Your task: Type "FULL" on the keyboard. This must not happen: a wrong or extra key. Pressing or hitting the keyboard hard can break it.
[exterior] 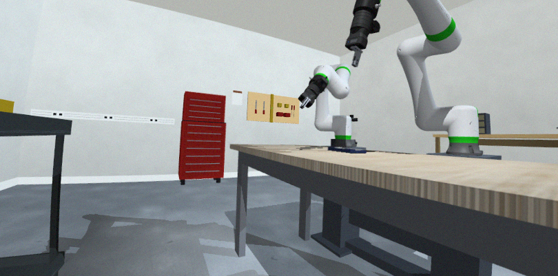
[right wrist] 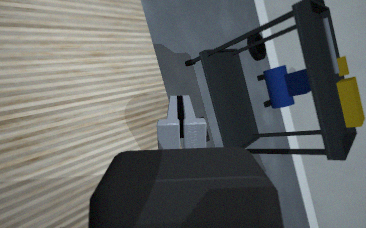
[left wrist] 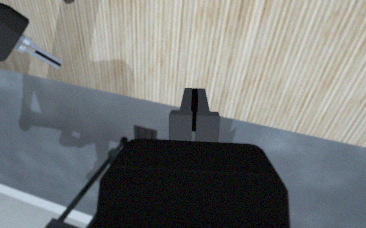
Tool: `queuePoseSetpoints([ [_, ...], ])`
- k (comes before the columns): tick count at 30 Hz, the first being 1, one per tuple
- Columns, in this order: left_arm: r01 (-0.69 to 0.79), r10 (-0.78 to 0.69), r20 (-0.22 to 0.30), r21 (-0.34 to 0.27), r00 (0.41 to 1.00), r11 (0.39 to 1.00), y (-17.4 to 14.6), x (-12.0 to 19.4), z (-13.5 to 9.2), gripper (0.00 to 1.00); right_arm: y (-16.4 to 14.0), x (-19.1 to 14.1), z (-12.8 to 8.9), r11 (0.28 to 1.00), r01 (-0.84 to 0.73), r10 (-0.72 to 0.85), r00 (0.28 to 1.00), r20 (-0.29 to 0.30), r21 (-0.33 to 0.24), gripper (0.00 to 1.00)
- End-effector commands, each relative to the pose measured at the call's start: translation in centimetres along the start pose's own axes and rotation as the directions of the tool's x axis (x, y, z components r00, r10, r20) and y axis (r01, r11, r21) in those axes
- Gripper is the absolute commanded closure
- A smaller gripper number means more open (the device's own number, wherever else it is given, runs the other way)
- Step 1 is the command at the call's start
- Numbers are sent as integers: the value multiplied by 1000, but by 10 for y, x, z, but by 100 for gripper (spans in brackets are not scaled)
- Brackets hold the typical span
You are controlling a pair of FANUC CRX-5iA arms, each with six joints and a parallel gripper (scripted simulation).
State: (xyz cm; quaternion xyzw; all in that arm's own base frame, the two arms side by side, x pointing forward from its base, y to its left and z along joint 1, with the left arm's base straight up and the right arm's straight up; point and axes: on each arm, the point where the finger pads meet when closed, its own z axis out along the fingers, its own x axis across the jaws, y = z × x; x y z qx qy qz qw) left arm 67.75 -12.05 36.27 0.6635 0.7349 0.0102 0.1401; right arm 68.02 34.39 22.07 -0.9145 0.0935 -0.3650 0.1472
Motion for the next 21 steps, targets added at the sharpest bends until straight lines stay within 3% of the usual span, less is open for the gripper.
queuePoseSetpoints([
  [1,0,0,1,-3,1000,1000,0,-1,-2,83,-1,1,-1,1000,0,0,1000,-2,1,83],
  [2,0,0,1,-3,1000,1000,0,-1,-2,83,-1,1,-1,1000,0,0,1000,-2,1,83],
  [3,-1,1,1,-2,1000,1000,0,-1,-1,100,-1,1,-1,1000,0,0,1000,-2,1,0],
  [6,-8,8,-3,22,1000,1000,-6,-6,9,100,0,1,-1,1000,-2,2,1000,-2,1,0],
  [8,-23,23,-10,70,1000,997,-20,-15,29,100,1,2,-1,1000,-6,6,1000,-3,-1,0],
  [11,-59,66,-30,188,997,980,-58,-38,76,100,4,5,0,1000,-19,19,1000,-5,-6,0],
  [16,-129,181,-79,434,980,892,-116,-59,126,100,17,15,0,998,-67,66,998,-13,-23,0],
  [19,-133,189,-82,449,979,884,-128,-63,136,100,21,18,1,996,-81,81,997,-16,-28,0],
  [20,-133,189,-82,449,979,884,-156,-76,161,100,25,22,1,995,-97,96,995,-19,-34,0],
  [21,-133,189,-82,449,979,884,-163,-79,167,100,30,25,1,993,-115,114,993,-22,-40,0],
])
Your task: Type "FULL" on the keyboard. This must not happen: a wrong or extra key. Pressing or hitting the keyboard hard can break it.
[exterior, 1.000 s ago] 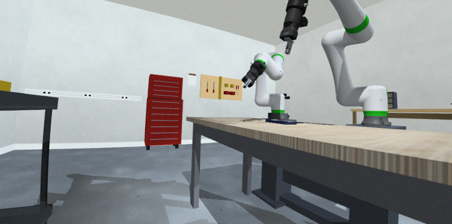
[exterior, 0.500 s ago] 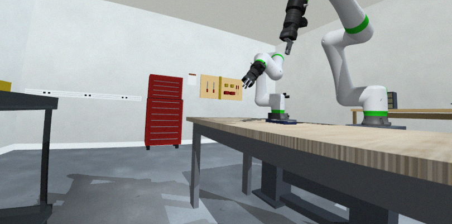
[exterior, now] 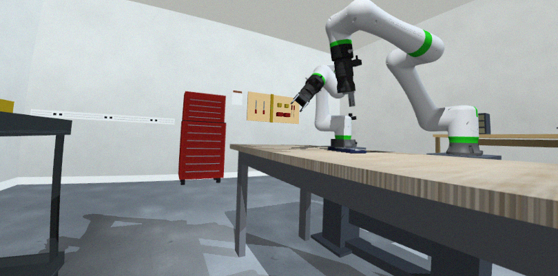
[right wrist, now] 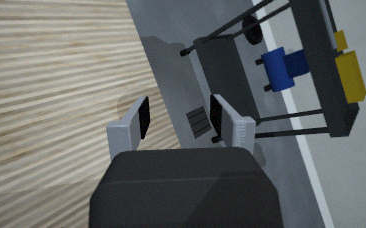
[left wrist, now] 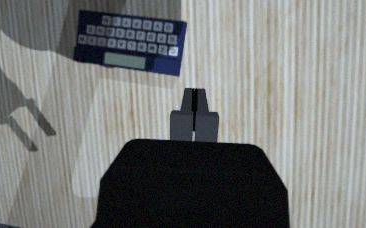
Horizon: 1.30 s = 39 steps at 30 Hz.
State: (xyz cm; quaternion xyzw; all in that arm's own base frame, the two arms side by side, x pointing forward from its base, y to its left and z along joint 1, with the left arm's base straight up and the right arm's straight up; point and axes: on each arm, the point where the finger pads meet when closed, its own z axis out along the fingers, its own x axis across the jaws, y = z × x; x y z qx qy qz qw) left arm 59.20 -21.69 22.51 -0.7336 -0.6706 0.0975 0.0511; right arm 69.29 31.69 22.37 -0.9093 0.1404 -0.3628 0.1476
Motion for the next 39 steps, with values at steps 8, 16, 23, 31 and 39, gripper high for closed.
queuePoseSetpoints([
  [8,-64,81,-80,198,993,978,-63,-59,113,100,62,54,1,968,-240,236,970,-56,-76,0],
  [16,-74,98,-95,232,991,970,-76,-67,130,100,131,101,-3,871,-473,457,879,-136,-131,0],
  [23,-74,98,-96,232,991,970,-75,-66,134,100,236,155,-23,617,-773,721,631,-286,-151,0],
  [31,-74,98,-96,233,991,970,-72,-65,150,100,331,187,-52,279,-956,853,288,-435,-85,0],
  [39,-74,98,-96,233,991,970,-66,-64,175,100,442,206,-100,-126,-989,821,-149,-551,80,0],
])
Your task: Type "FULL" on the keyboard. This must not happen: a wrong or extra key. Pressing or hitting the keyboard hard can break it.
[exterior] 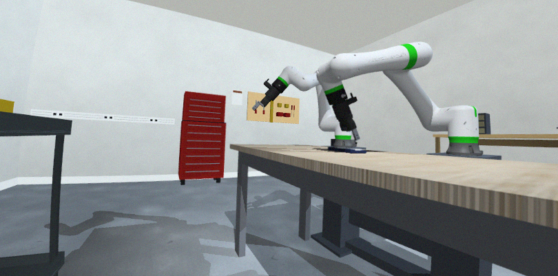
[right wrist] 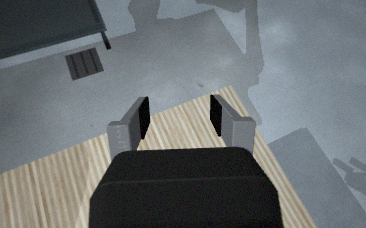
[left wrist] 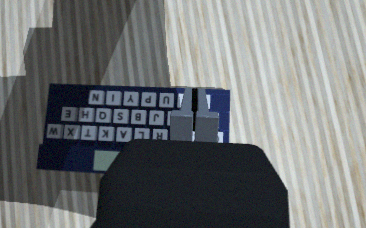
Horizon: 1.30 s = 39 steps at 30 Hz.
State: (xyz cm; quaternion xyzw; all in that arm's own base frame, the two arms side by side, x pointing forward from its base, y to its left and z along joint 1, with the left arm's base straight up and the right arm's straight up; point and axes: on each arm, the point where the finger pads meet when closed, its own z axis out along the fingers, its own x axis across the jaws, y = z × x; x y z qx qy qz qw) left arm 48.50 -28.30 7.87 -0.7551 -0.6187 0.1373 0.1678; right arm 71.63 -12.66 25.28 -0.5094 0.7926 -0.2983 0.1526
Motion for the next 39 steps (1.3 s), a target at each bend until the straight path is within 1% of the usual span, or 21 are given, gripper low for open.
queuePoseSetpoints([
  [1,-1,1,1,-3,1000,1000,5,0,8,100,-8,69,6,965,-262,260,961,-90,-11,0],
  [5,0,0,1,-3,1000,1000,10,-1,19,100,-7,128,8,891,-454,448,881,-154,-3,0],
  [8,0,0,1,-3,1000,1000,13,-1,24,100,-2,172,7,816,-578,569,798,-196,14,0],
  [10,0,0,1,-3,1000,1000,13,-1,24,100,-2,172,7,816,-578,569,798,-196,14,0],
  [11,0,0,1,-3,1000,1000,13,-1,26,100,3,217,6,764,-644,633,742,-219,28,0],
  [13,0,0,1,-3,1000,1000,14,-1,27,100,10,240,3,657,-751,737,625,-256,60,0],
  [16,0,0,1,-3,1000,1000,14,-1,28,100,21,281,-3,541,-835,819,497,-285,99,0],
  [18,0,0,1,-3,1000,1000,14,-1,28,100,29,309,-7,444,-886,870,391,-302,133,0],
  [22,0,0,1,-3,1000,1000,15,-1,29,100,51,363,-20,245,-947,931,171,-321,206,0],
  [25,0,0,1,-3,1000,1000,16,-1,30,100,69,402,-32,84,-960,947,-7,-321,268,0],
  [27,0,0,1,-3,1000,1000,16,-1,30,100,69,402,-32,84,-960,947,-7,-321,268,0],
  [28,0,0,1,-3,1000,1000,16,-1,31,100,88,439,-44,4,-954,944,-95,-317,299,0],
  [30,0,0,1,-3,1000,1000,16,-1,32,100,101,455,-53,-143,-923,919,-258,-299,358,0],
  [32,0,0,1,-3,1000,1000,17,-1,33,100,117,477,-64,-223,-893,894,-347,-283,390,0],
  [34,0,0,1,-3,1000,1000,17,-1,33,100,134,498,-75,-321,-844,852,-456,-259,429,0],
  [36,0,0,1,-3,1000,1000,17,-1,33,100,151,518,-88,-413,-783,798,-558,-229,466,0],
  [39,0,0,1,-3,1000,1000,17,-1,34,100,178,546,-108,-534,-672,700,-692,-177,513,0],
])
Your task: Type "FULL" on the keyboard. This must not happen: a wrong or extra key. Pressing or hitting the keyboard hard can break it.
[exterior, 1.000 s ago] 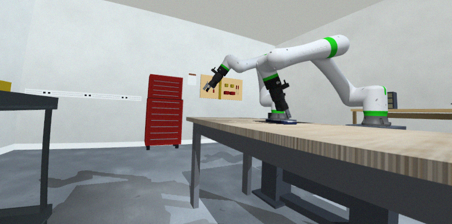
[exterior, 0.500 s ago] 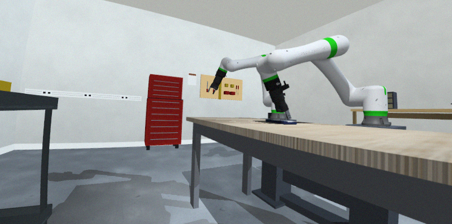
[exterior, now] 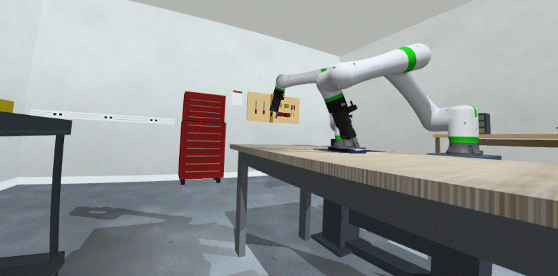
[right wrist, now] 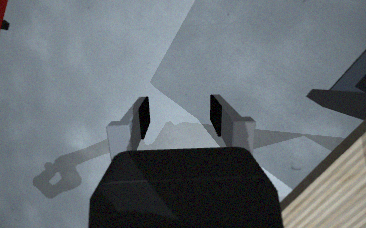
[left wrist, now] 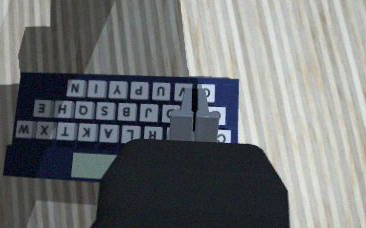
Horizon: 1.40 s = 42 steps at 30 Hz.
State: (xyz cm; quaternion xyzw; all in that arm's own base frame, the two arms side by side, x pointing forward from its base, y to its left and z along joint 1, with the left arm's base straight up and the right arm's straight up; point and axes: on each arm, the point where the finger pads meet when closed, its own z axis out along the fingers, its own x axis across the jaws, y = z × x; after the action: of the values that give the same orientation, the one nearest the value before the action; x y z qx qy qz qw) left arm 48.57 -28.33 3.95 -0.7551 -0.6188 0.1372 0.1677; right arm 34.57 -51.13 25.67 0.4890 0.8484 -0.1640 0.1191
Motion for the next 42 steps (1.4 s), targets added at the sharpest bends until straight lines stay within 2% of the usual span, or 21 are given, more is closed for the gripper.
queuePoseSetpoints([
  [1,0,0,1,-2,1000,1000,0,0,-1,100,-68,16,3,963,-267,269,962,-57,33,0],
  [3,0,0,1,-2,1000,1000,0,0,-1,100,-94,26,3,926,-374,377,923,-75,52,0],
  [5,0,0,1,-2,1000,1000,0,0,-1,100,-94,26,3,926,-374,377,923,-75,52,0],
  [8,0,0,1,-2,1000,1000,0,0,-1,100,-133,46,1,805,-585,593,798,-105,101,0],
  [13,0,0,1,-2,1000,1000,1,0,0,100,-176,72,-4,619,-769,785,608,-118,161,0],
  [19,0,0,1,-2,1000,1000,1,0,1,100,-223,107,-15,328,-914,945,311,-105,240,0],
  [20,0,0,1,-2,1000,1000,1,0,1,100,-229,113,-17,275,-928,961,258,-100,252,0],
  [22,0,0,1,-2,1000,1000,1,0,1,100,-229,113,-17,275,-928,961,258,-100,252,0],
  [28,0,0,1,-2,1000,1000,1,0,1,100,-264,146,-30,-25,-948,997,-45,-57,317,0],
  [34,0,0,1,-2,1000,1000,2,0,2,100,-287,171,-43,-251,-900,962,-272,-10,356,0],
  [37,0,0,1,-2,1000,1000,2,0,2,100,-296,180,-48,-334,-868,935,-355,10,369,0],
  [39,0,0,1,-2,1000,1000,2,0,2,100,-296,180,-48,-334,-868,935,-355,10,369,0],
  [42,0,0,1,-2,1000,1000,1,0,0,100,-302,187,-52,-398,-836,908,-419,28,377,0],
])
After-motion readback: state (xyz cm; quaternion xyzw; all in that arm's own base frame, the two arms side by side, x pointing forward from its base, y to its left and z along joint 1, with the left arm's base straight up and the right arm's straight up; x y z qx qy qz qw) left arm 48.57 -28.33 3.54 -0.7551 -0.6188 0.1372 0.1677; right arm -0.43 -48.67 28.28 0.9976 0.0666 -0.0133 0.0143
